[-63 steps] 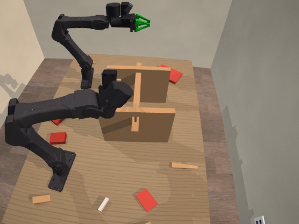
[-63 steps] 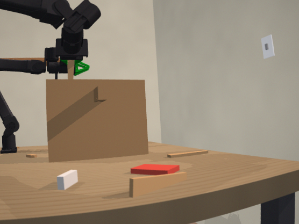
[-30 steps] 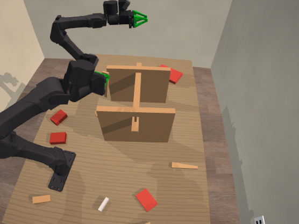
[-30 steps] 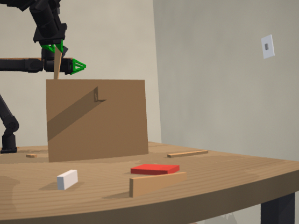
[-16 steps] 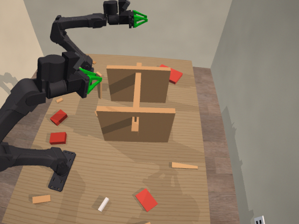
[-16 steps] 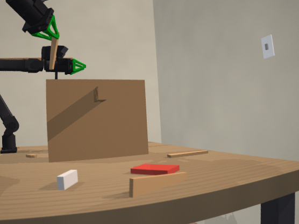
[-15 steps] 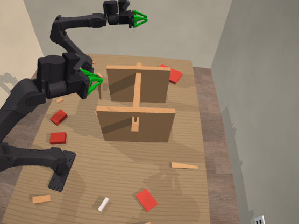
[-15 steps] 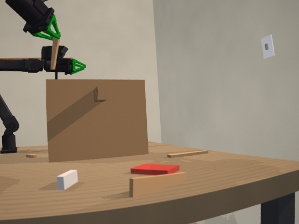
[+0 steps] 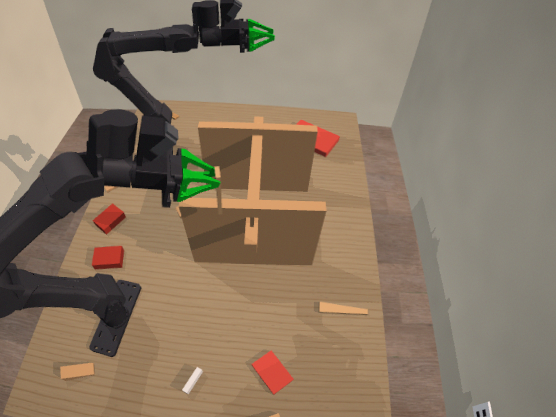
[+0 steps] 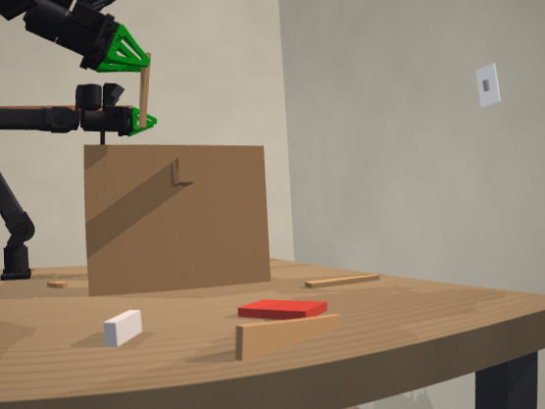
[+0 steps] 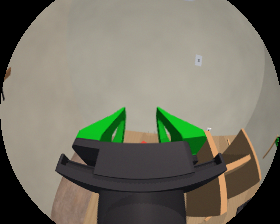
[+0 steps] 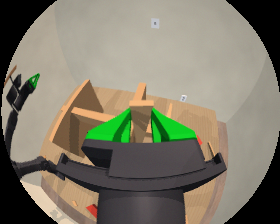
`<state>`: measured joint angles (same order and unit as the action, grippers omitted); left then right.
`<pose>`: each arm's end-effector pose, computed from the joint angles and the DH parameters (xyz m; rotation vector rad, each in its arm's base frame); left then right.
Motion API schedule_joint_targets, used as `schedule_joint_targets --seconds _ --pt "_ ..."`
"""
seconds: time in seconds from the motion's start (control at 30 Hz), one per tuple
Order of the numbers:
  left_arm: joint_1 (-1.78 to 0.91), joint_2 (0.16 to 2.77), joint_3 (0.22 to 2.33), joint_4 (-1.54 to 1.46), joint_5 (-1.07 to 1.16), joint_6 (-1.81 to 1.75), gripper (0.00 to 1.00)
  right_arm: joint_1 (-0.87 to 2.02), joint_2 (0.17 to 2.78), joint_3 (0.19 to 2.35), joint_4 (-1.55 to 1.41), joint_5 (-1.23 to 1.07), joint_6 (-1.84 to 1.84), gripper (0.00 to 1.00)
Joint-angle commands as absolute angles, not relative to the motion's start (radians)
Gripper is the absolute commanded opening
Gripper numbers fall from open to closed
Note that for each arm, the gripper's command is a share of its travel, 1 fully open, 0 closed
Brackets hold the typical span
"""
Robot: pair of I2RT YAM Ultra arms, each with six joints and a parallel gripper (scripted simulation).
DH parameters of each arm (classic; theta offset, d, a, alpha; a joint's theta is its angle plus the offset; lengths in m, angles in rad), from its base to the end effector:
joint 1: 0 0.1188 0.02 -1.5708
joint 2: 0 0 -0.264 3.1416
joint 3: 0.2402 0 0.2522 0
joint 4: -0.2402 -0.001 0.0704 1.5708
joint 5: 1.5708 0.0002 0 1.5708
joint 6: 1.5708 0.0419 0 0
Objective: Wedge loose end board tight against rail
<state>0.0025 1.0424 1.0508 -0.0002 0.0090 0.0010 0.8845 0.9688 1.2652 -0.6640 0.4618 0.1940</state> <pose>0.2436 0.0012 0.4096 0.0059 1.5626 -0.0043 0.1327 0.1341 0.4264 -0.3515 1.8758 0.2841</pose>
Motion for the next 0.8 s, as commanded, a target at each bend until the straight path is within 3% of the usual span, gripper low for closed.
schedule_joint_targets --seconds 0.0,0.1,0.77 --pt "0.003 1.017 1.087 0.003 0.016 0.003 0.42 0.869 1.002 1.233 -0.557 0.673 0.278 0.02" --pt "0.003 1.017 1.087 0.003 0.016 0.003 0.42 0.894 1.061 1.222 -0.478 0.766 0.322 0.02" --pt "0.003 1.017 1.087 0.003 0.016 0.003 0.42 0.9 1.183 1.288 -0.442 0.698 0.27 0.02"
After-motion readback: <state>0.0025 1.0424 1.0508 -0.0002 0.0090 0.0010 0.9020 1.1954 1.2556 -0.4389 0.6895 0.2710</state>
